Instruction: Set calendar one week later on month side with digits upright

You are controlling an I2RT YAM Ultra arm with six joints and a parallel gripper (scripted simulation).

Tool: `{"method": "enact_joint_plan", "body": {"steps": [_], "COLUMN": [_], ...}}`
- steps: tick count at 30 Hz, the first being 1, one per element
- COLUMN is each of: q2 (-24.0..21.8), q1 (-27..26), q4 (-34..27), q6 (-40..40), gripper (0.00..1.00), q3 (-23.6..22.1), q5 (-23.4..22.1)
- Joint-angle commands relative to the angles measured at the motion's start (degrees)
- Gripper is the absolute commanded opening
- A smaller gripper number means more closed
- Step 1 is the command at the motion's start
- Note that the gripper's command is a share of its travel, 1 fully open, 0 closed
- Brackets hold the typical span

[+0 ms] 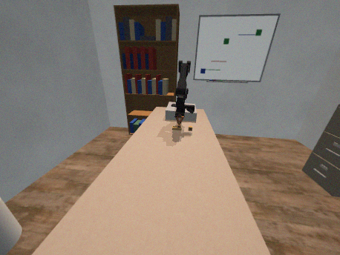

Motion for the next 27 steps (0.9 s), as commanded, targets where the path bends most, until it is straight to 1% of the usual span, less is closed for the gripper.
{"method": "enact_joint_plan", "body": {"steps": [1, 14, 27], "q2": [-0.45, -0.24, 1.90], "q1": [0.02, 0.03, 0.12], "q4": [0.05, 0.39, 3.68], "q6": [0.05, 0.06, 0.15], "gripper": [0.45, 0.45, 0.45], "q3": [0.13, 0.00, -1.15], "q5": [-0.38, -0.38, -0.37]}}
